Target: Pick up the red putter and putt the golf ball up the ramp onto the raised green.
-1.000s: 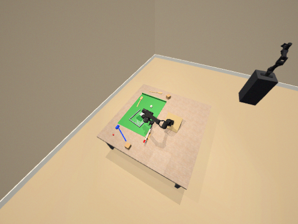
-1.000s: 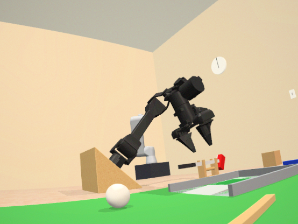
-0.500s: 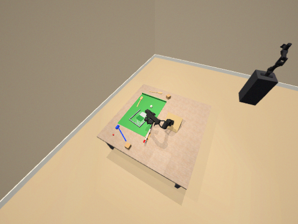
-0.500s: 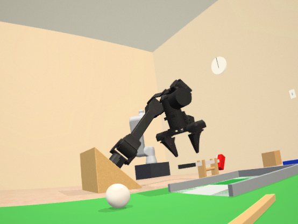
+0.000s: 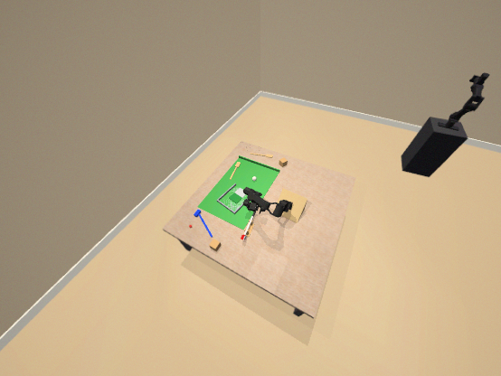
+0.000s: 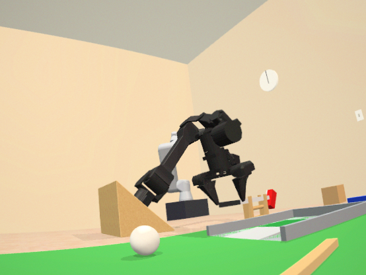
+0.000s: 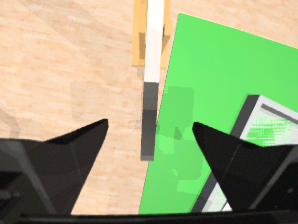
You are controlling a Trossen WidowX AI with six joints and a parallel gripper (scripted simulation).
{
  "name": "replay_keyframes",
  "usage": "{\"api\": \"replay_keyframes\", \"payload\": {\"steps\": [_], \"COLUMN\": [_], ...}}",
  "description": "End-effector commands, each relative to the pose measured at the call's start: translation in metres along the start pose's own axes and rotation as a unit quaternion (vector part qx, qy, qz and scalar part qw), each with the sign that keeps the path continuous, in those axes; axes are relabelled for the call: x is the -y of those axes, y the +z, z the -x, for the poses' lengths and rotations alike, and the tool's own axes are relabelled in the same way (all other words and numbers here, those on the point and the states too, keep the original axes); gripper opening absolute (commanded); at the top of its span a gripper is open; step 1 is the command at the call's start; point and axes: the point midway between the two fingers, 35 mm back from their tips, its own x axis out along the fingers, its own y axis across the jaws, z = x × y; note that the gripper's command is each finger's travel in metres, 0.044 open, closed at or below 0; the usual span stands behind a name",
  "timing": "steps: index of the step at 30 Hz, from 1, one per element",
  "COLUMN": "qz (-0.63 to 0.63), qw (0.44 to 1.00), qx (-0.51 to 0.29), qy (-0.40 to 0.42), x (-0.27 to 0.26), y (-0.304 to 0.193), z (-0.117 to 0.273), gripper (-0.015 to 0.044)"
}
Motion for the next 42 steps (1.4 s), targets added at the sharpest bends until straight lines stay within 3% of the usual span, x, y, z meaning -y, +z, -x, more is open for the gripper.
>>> {"api": "replay_keyframes", "payload": {"steps": [1,23,37,42], "qz": [-0.004,-0.004,0.0,0.0], "qw": [1.0,1.0,1.0,1.0], "qx": [0.004,0.005,0.002,0.002], "qy": [0.003,0.003,0.001,0.001], "x": [-0.003,-0.003,-0.001,-0.001], "y": [-0.002,-0.008,-0.007,-0.007], "z": [-0.01,-0.033,-0.03,-0.03], "gripper": [0.044,0.044,0.0072,0.0039]}}
